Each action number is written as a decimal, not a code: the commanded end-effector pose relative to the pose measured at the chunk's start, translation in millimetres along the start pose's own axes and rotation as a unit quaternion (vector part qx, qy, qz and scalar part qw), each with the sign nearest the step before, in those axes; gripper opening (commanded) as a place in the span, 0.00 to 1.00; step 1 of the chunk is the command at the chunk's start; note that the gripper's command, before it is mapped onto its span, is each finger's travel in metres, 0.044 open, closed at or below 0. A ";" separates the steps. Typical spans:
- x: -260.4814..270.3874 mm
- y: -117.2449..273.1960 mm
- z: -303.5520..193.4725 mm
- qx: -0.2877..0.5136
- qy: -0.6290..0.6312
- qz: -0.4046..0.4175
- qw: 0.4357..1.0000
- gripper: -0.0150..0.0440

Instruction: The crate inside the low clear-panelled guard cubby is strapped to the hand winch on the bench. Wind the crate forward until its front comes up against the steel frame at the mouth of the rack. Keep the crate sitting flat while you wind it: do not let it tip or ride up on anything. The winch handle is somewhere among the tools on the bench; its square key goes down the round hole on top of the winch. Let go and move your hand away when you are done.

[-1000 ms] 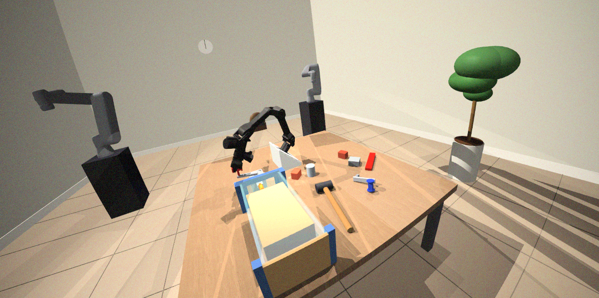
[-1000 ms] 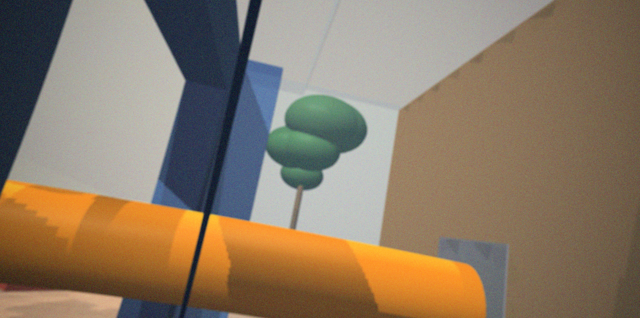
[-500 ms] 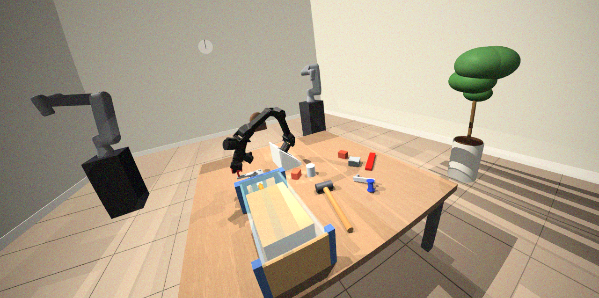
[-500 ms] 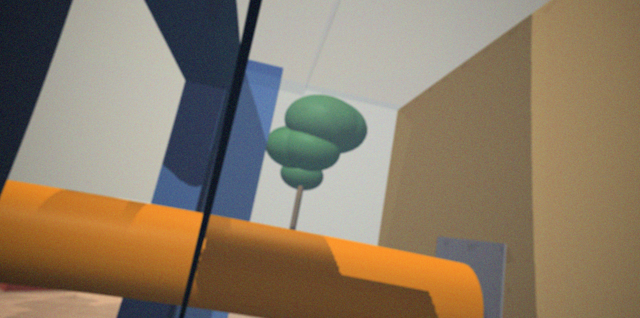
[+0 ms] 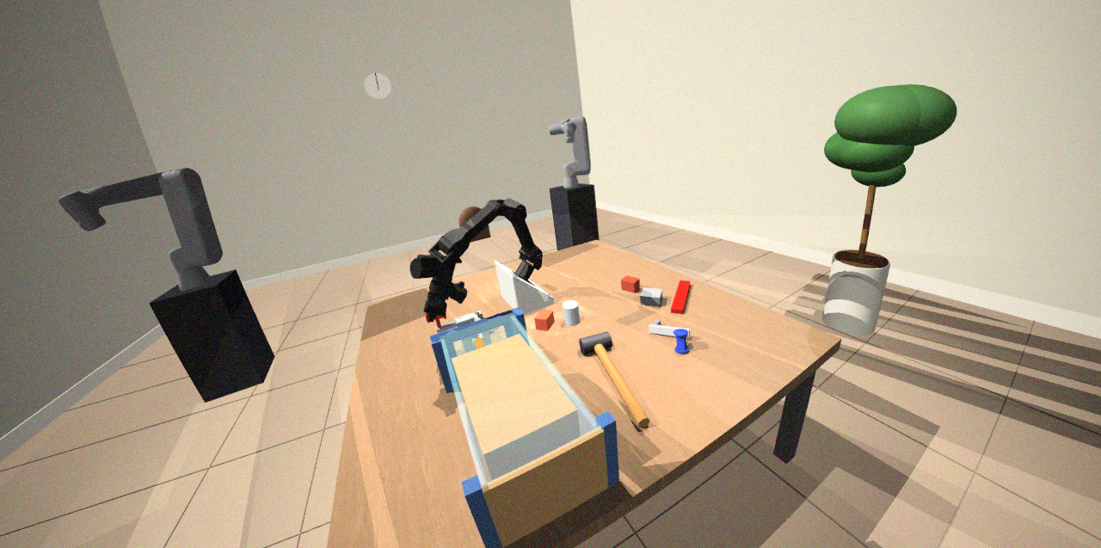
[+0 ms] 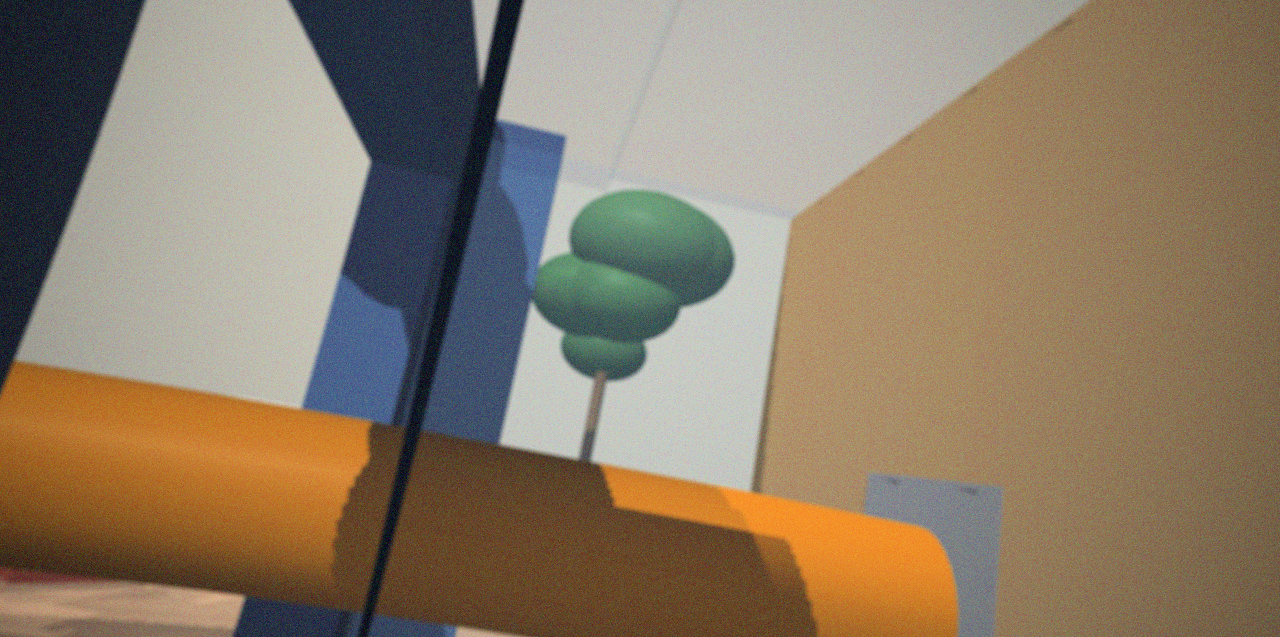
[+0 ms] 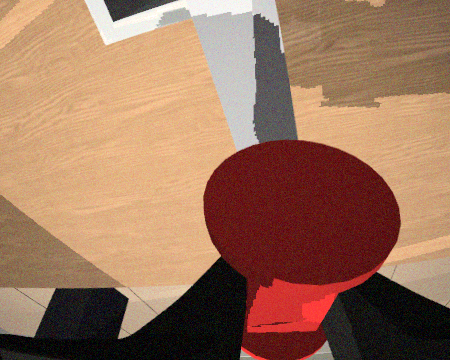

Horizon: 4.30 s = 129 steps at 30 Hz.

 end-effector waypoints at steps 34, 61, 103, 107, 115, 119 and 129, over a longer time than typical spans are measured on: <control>-45.3 10.0 29.4 -0.013 0.006 -0.017 1.000 0.25; -62.1 20.5 50.9 -0.014 0.006 -0.017 1.000 0.25; -73.1 39.5 90.4 -0.016 0.007 -0.017 1.000 0.25; -73.1 41.3 94.3 -0.016 0.007 -0.017 1.000 0.25; -72.5 45.0 102.1 -0.016 0.007 -0.017 1.000 0.25; -71.9 46.9 105.9 -0.016 0.007 -0.017 1.000 0.25; -69.6 51.4 115.4 -0.017 0.007 -0.017 1.000 0.25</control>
Point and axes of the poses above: the point midway between the two fingers, 35 mm back from their tips, its own y axis back along the fingers, its own x axis across the jaws, z = x × y, the point moved 1 cm from there along y, back along the fingers, and after that the axes turned 1 degree about -y, right-handed, at the moved point
